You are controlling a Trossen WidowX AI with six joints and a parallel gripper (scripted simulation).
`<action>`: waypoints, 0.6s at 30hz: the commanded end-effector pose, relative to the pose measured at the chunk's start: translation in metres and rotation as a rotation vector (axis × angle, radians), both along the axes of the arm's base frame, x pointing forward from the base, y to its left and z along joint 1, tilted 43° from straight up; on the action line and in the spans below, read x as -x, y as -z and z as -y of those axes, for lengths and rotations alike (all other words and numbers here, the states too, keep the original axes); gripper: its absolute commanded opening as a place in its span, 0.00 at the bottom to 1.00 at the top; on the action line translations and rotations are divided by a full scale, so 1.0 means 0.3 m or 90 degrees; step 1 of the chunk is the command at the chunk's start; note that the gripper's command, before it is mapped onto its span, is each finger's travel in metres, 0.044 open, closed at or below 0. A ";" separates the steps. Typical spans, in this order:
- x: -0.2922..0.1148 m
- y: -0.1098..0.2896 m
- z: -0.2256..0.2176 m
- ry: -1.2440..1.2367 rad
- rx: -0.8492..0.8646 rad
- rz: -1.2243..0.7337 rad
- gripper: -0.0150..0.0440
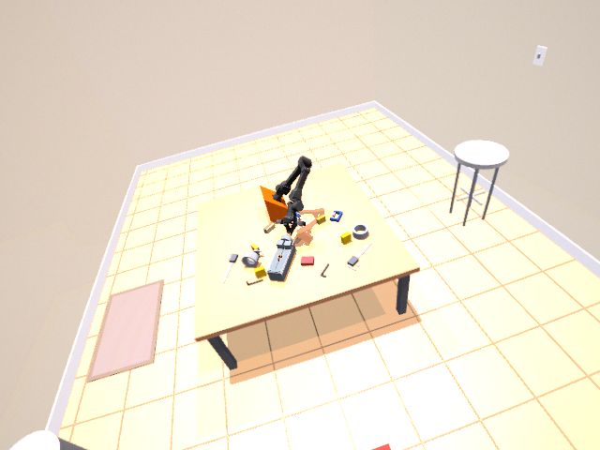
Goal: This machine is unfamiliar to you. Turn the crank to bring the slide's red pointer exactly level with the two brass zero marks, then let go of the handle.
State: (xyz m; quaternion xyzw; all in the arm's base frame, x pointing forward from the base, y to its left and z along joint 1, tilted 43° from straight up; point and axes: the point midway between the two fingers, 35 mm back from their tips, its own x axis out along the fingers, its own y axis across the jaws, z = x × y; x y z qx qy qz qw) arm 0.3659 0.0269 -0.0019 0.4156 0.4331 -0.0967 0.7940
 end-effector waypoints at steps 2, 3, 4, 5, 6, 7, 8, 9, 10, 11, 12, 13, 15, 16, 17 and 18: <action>-0.015 -0.010 -0.027 -0.011 -0.005 0.010 0.25; -0.016 -0.010 -0.028 -0.011 -0.005 0.010 0.25; -0.016 -0.010 -0.030 -0.011 -0.005 0.010 0.25; -0.017 -0.010 -0.031 -0.011 -0.005 0.010 0.25; -0.018 -0.010 -0.033 -0.011 -0.005 0.010 0.25; -0.018 -0.010 -0.034 -0.011 -0.005 0.010 0.25; -0.019 -0.010 -0.036 -0.011 -0.005 0.010 0.25; -0.020 -0.009 -0.038 -0.011 -0.005 0.010 0.25; -0.020 -0.009 -0.040 -0.011 -0.005 0.010 0.25; -0.021 -0.009 -0.042 -0.011 -0.005 0.010 0.25; -0.022 -0.009 -0.044 -0.011 -0.005 0.010 0.25; -0.023 -0.008 -0.046 -0.011 -0.005 0.010 0.25; -0.024 -0.007 -0.051 -0.011 -0.005 0.010 0.25; -0.025 -0.007 -0.054 -0.011 -0.005 0.010 0.25; -0.026 -0.006 -0.056 -0.011 -0.005 0.010 0.25; -0.027 -0.005 -0.059 -0.011 -0.005 0.010 0.25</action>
